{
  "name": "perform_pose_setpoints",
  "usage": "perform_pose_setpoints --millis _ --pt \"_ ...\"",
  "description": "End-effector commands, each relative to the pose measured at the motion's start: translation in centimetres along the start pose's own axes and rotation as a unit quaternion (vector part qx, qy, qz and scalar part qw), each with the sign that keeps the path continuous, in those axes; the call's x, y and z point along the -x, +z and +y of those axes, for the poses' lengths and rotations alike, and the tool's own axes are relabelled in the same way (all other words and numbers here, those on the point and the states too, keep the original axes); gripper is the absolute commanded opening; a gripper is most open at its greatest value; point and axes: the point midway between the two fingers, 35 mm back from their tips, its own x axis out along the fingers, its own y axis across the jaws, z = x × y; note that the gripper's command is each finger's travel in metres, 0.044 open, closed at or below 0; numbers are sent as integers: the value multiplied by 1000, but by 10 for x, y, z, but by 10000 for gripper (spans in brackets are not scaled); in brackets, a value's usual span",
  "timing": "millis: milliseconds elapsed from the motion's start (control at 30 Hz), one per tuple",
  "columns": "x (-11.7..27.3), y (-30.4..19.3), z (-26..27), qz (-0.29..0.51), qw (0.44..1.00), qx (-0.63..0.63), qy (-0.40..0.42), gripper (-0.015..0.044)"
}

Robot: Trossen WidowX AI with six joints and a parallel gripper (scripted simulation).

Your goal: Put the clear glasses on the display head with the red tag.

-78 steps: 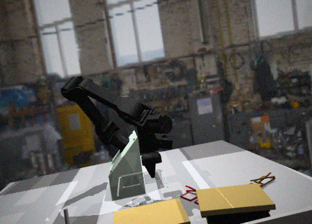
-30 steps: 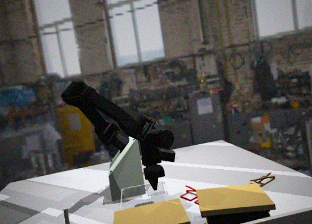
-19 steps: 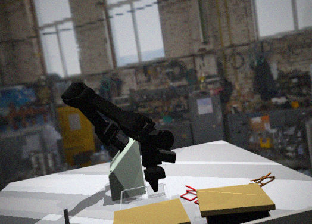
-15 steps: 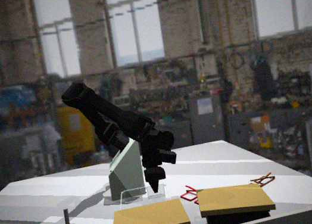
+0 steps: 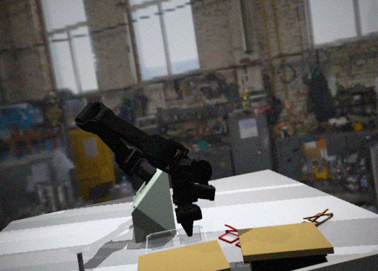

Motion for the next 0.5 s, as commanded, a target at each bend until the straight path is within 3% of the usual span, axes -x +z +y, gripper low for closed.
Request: perform_pose_setpoints --millis 0,467 --pt "1 0 -8 1 1000 2 -3 0" --pt "1 0 -28 2 1000 2 -3 0"
